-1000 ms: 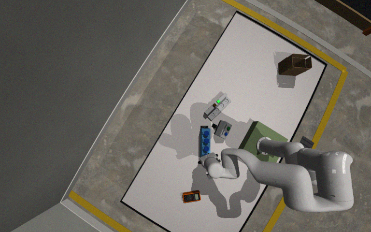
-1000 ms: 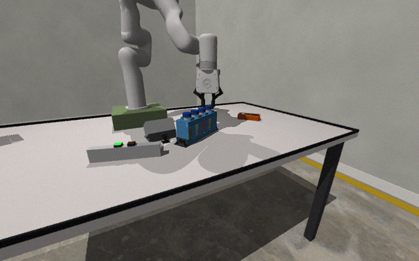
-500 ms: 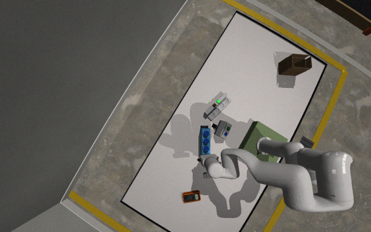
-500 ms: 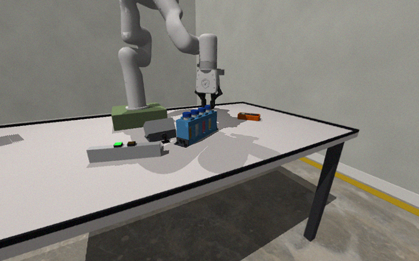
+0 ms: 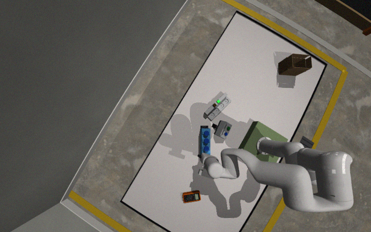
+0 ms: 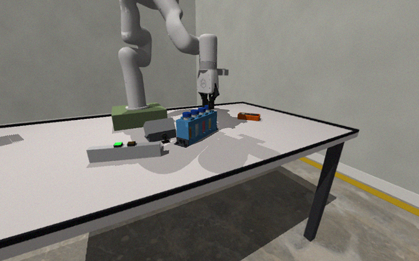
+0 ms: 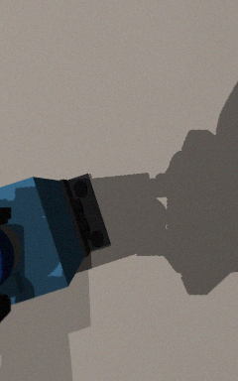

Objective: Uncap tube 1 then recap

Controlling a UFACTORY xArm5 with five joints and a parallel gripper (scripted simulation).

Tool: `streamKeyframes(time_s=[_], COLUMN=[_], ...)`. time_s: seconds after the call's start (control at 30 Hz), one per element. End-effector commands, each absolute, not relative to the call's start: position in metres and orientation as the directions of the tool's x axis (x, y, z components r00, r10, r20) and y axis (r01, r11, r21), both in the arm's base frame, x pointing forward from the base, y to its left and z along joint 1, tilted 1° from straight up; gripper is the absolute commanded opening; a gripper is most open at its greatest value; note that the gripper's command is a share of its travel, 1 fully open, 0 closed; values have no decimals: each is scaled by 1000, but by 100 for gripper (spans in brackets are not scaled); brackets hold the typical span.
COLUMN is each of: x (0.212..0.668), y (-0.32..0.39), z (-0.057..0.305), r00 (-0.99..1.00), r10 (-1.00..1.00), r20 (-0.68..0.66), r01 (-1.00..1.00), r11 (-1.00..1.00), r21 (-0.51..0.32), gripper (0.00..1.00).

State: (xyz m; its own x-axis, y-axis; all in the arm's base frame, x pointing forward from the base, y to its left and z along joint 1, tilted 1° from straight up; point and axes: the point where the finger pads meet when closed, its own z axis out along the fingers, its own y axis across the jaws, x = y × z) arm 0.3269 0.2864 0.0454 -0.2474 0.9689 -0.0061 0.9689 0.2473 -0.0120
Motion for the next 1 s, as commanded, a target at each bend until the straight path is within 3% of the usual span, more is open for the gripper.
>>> streamKeyframes(time_s=[0.0, 0.07, 0.1, 0.5, 0.97], x=[327, 327, 327, 327, 327], y=[287, 287, 287, 287, 287], z=[46, 46, 46, 46, 47], r00=[-172, -172, -172, -172, -607], r10=[985, 985, 985, 985, 794], r20=[-10, -10, -10, -10, -5], r01=[985, 985, 985, 985, 794], r11=[172, 172, 172, 172, 607], r21=[-8, -8, -8, -8, -11], gripper=[0, 0, 46, 46, 46])
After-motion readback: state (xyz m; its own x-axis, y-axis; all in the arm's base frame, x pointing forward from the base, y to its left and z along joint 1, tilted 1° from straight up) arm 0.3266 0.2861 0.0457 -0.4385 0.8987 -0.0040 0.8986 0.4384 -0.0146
